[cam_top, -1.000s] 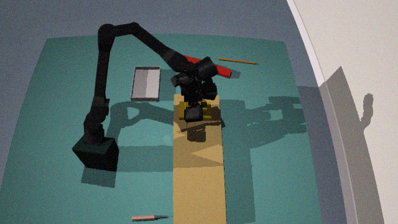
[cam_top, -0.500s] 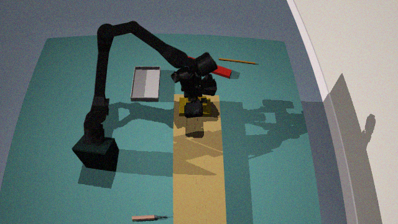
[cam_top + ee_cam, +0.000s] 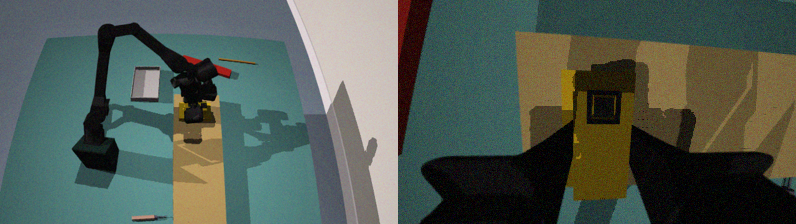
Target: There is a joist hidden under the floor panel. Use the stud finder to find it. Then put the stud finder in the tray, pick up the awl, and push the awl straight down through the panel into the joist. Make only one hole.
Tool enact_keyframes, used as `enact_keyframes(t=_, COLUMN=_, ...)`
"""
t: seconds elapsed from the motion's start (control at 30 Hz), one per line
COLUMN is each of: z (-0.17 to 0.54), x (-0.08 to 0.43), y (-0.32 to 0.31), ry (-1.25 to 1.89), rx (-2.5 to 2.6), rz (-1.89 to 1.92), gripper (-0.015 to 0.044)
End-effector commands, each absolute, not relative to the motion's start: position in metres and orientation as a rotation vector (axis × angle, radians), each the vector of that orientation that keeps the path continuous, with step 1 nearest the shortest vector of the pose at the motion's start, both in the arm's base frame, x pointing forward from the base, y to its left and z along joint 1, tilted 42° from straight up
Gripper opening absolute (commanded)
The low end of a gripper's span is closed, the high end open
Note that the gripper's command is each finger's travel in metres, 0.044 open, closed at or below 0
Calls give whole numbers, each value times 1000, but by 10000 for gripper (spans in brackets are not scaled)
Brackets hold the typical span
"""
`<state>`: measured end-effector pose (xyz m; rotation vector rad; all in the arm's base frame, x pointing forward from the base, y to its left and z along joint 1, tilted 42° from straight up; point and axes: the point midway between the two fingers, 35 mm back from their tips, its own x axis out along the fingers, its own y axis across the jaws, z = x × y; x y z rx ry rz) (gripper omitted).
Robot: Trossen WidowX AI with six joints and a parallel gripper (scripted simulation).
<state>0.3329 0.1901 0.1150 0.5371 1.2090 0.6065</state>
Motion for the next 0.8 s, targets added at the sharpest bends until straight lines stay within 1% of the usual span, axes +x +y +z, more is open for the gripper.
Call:
enact_keyframes(t=0.0, z=107, x=334, y=182, ry=1212, rx=539, rz=605, gripper=0)
enact_keyframes(t=0.77, z=67, x=342, y=139, ry=1213, rx=536, rz=603, gripper=0)
